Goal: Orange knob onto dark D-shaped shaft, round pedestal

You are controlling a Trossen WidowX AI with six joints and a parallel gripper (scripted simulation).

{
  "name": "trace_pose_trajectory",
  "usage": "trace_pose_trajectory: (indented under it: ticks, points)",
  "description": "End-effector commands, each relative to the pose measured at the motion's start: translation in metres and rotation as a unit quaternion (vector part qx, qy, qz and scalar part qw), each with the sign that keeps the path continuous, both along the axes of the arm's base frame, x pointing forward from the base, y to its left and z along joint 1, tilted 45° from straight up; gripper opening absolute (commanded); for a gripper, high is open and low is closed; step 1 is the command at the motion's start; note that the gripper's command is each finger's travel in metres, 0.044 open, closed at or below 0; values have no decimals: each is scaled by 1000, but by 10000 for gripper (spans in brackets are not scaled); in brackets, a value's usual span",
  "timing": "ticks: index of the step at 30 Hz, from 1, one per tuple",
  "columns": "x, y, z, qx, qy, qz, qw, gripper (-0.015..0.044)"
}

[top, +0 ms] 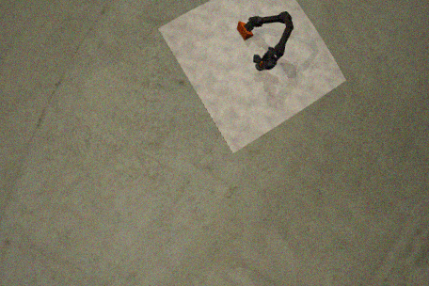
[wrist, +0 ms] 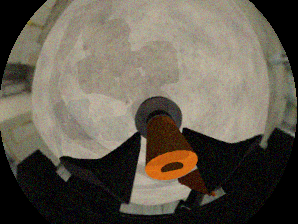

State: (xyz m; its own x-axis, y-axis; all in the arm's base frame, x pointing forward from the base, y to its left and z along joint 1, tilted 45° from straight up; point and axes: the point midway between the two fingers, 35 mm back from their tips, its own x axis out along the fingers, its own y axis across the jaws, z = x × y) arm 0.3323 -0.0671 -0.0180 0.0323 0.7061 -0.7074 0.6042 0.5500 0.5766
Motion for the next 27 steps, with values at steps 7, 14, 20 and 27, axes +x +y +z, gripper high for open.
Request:
trace_pose_trajectory:
  ticks: [7,14,20,27]
  points:
    - [0,0,0,0,0,0,1000,440]
    - [1,-7,6,-1,0,0,1000,440]
    - [-2,-62,61,-2,1,0,1000,440]
    - [0,-68,68,-2,1,0,1000,440]
